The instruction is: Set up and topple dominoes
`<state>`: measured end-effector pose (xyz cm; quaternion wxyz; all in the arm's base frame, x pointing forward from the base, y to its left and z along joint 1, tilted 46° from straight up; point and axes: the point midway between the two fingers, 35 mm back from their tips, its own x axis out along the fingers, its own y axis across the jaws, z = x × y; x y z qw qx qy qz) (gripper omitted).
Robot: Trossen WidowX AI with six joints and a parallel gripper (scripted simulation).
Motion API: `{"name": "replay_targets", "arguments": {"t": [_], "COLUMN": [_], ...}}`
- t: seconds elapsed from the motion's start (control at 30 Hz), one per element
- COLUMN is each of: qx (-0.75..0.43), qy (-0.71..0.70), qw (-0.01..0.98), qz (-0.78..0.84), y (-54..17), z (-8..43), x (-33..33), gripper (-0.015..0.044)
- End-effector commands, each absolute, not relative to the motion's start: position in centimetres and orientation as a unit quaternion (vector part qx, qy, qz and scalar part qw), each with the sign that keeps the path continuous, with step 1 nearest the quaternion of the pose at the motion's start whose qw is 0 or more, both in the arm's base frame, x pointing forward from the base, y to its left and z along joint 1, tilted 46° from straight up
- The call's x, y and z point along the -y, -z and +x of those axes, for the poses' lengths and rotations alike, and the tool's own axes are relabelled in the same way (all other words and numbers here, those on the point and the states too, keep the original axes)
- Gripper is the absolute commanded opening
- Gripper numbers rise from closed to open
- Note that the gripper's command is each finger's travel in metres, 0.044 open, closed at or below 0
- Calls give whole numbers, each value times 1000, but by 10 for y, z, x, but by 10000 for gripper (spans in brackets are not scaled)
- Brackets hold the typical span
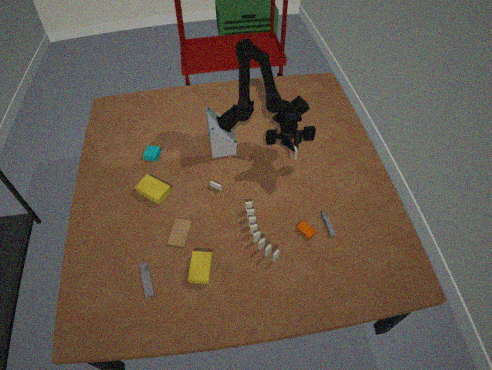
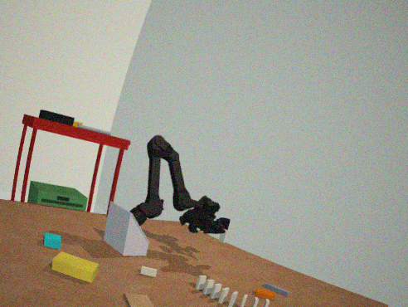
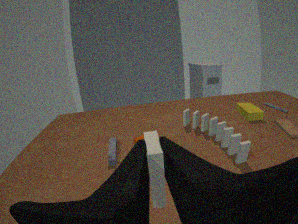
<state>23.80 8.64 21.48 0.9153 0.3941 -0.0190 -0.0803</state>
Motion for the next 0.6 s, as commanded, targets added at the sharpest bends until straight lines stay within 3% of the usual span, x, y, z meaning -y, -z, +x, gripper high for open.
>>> {"name": "replay_targets", "arguments": {"t": [0.0, 0.57], "qx": [21, 20], "qy": [81, 81], "qw": [914, 914], "qz": [398, 398], "y": [-215, -208], "z": [237, 243], "x": [-86, -98], "gripper": [23, 23]}}
